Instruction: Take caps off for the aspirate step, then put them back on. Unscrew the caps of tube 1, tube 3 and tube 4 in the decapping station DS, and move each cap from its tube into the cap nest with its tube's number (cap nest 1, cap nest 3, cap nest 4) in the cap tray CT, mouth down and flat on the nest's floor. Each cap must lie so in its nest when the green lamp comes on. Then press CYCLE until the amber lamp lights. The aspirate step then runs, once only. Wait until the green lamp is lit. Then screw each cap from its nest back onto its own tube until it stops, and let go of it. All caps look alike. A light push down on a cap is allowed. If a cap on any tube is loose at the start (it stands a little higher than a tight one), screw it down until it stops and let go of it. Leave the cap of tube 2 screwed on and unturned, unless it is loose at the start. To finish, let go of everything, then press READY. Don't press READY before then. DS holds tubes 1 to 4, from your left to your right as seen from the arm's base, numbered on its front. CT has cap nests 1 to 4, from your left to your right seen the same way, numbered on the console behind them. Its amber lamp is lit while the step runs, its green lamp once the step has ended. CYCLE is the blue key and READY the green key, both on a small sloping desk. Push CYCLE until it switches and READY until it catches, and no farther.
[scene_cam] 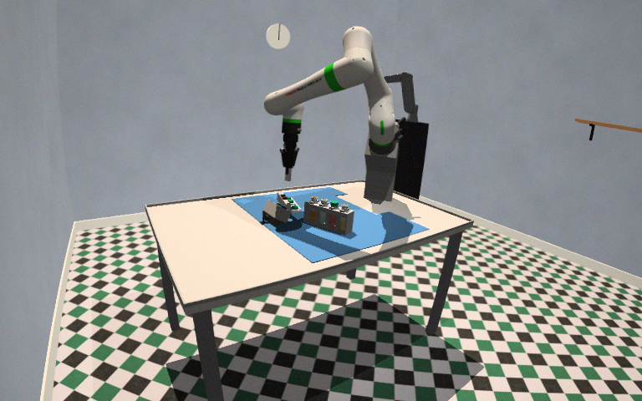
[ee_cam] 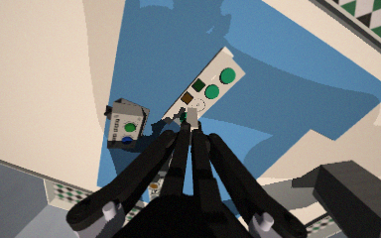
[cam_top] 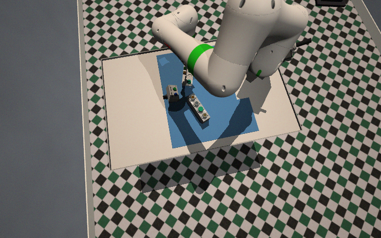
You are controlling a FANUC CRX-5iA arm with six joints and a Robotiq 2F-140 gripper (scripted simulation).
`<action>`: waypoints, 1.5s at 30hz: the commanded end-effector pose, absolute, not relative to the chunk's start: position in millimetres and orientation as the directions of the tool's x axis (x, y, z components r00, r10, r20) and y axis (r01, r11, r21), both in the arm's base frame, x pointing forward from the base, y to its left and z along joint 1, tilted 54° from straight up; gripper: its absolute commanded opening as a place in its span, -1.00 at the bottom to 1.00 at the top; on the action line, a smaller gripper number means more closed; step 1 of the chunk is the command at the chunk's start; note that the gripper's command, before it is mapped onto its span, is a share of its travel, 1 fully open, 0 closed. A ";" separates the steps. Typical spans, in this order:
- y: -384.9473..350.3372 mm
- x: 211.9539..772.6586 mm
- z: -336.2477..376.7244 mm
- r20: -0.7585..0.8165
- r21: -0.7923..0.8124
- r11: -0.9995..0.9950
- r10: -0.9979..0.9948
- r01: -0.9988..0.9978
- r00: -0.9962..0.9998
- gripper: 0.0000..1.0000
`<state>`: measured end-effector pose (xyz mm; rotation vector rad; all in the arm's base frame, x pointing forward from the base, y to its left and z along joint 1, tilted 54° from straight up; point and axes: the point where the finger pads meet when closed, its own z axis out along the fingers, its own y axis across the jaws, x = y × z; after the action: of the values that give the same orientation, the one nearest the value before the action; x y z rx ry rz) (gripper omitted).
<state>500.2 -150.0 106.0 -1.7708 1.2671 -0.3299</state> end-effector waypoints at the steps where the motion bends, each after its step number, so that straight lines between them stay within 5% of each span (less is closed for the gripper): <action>1: -136.8 507.7 119.9 -0.438 -0.682 0.118 -0.856 -0.722 0.274 -1.00; 45: -4.2 580.4 244.4 -0.502 -0.636 0.200 -0.841 -0.745 0.203 -1.00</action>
<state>577.0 -6.5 247.3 -1.5571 1.5538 -0.1304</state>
